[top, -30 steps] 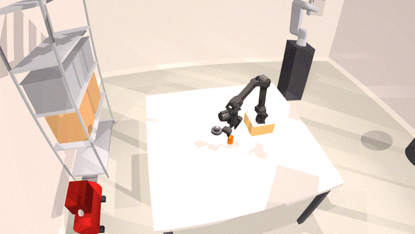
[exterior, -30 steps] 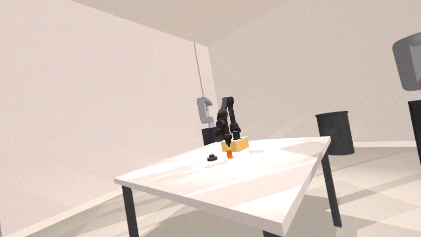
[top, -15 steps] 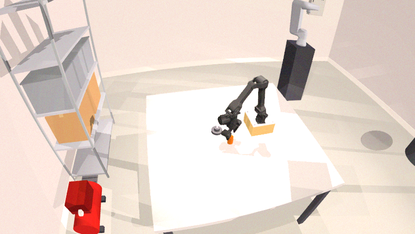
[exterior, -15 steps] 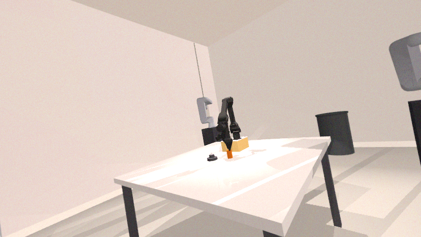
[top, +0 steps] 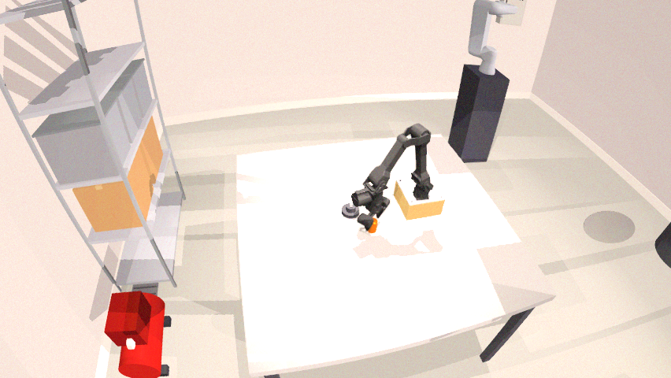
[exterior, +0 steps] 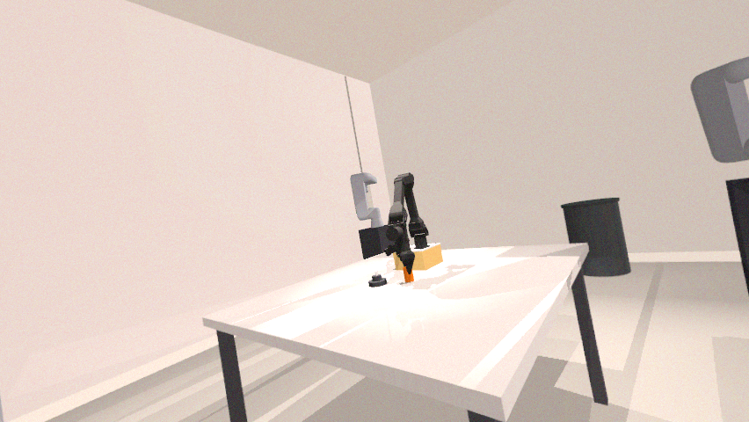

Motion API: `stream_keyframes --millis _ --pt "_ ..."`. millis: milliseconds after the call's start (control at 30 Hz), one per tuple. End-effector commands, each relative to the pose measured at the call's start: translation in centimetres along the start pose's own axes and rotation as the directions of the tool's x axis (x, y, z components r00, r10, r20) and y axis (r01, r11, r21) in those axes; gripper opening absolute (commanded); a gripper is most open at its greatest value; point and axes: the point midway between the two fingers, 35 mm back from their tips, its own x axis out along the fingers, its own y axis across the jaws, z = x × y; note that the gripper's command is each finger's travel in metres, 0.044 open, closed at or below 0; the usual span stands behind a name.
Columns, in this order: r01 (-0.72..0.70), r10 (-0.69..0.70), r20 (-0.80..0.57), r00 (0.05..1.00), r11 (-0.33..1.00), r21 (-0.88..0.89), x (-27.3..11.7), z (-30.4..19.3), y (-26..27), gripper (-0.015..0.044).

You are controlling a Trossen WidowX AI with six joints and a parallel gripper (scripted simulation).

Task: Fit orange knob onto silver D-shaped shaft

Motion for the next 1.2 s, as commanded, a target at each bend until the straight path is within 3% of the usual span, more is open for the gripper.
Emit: stream_keyframes --millis 0,600,900,1167 --pt "0.002 -0.002 0.005 1.000 1.000 0.006 0.6 0.0 -0.1 0.0440" --pt "0.001 -0.001 0.005 1.000 1.000 0.007 3.1 0.0 -0.2 0.0440" --pt "0.001 -0.001 0.005 1.000 1.000 0.007 3.1 0.0 -0.2 0.0204" --pt "0.001 -0.001 0.005 1.000 1.000 0.007 3.1 0.0 -0.2 0.0131"
